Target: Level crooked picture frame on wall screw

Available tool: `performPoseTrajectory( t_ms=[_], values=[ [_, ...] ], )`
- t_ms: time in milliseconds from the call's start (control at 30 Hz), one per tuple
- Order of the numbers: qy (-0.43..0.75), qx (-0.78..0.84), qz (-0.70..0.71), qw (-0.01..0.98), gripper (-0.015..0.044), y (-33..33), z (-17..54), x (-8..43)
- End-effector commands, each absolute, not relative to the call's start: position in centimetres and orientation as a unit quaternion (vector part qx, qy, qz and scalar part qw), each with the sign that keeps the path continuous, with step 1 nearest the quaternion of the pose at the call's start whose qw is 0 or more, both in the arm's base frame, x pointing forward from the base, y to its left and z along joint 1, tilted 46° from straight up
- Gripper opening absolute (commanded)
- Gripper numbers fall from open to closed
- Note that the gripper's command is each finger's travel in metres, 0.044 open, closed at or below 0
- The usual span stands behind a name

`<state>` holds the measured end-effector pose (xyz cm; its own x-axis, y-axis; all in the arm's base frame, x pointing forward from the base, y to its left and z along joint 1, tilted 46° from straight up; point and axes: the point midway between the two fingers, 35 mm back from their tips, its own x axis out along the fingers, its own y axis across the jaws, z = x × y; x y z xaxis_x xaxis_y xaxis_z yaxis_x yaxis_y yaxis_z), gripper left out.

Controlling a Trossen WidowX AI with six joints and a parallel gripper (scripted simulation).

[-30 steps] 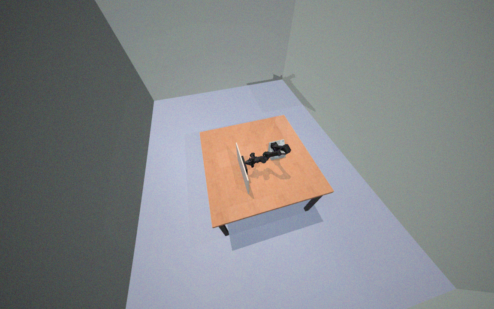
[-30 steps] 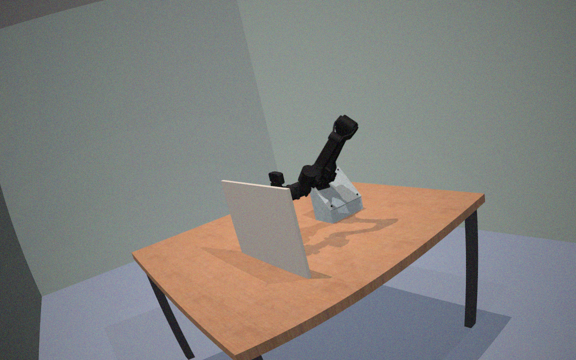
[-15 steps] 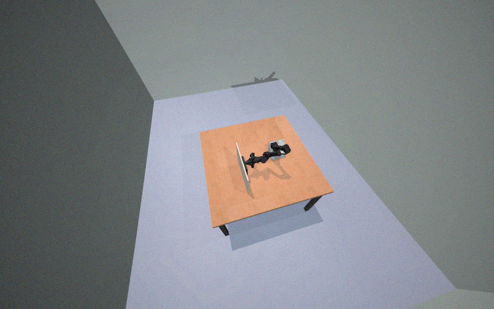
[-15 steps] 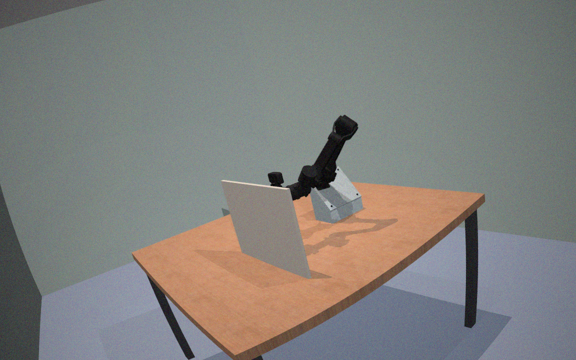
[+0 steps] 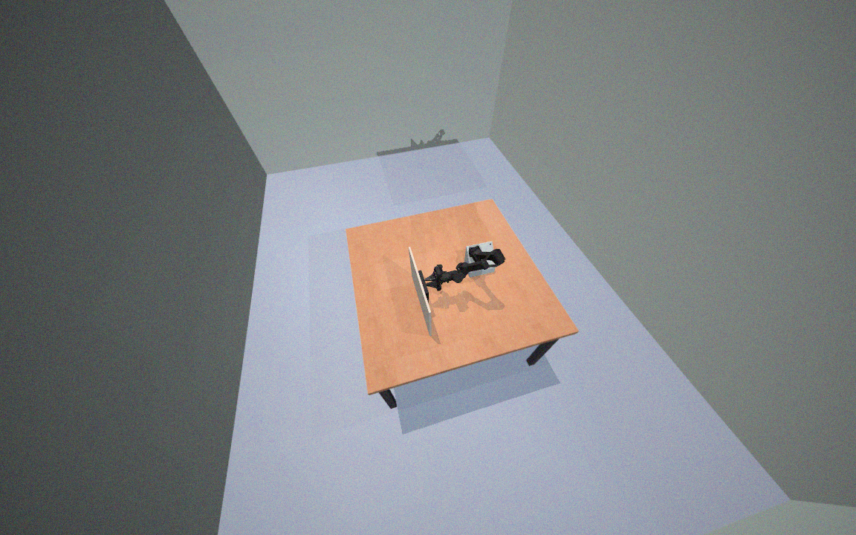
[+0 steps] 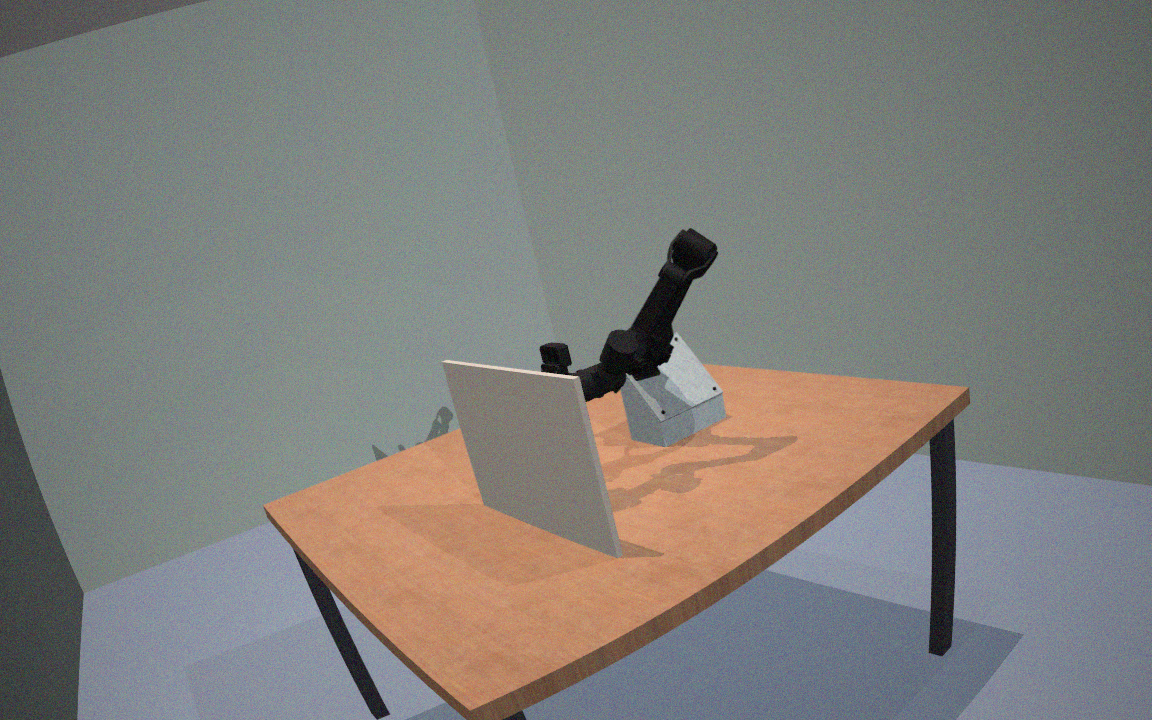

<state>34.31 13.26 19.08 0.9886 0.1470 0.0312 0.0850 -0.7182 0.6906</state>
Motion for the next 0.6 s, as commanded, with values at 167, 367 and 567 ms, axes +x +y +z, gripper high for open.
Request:
performPoseTrajectory(
  t_ms=[167, 367, 567],
  values=[
    [0.059, 0.908, 0.044, 0.413, 0.0260, 12.5, 19.0, 27.0],
    [0.058, 0.901, 0.044, 0.427, 0.0260, 11.9, 18.4, 25.1],
    [0.057, 0.886, 0.050, 0.458, 0.0260, 12.5, 20.3, 22.9]
  ],
)
